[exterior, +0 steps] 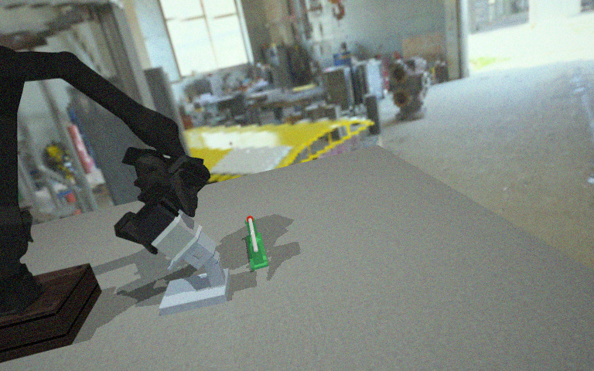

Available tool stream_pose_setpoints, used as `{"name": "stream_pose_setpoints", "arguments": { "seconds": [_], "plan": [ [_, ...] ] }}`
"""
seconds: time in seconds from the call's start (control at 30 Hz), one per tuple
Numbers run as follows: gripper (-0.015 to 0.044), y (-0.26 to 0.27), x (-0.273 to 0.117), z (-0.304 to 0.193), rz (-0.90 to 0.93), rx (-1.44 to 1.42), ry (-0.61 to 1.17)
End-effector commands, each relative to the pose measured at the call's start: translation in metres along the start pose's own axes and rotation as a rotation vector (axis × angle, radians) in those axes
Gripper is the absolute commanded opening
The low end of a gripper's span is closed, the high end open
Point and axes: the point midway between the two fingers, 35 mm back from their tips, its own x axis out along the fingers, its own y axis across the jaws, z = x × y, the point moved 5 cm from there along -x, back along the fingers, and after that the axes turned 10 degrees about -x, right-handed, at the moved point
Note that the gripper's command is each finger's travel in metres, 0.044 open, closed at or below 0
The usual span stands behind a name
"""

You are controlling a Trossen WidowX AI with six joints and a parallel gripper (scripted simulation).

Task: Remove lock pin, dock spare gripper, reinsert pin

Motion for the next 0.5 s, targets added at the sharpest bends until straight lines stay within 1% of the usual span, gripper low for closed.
{"name": "stream_pose_setpoints", "arguments": {
  "seconds": [0.0,0.47],
  "plan": [
    [0.044,0.002,-0.005,-0.008,0.001,0.0,-0.001],
    [0.044,0.004,-0.02,-0.032,-0.009,-0.004,0.004]
  ]
}}
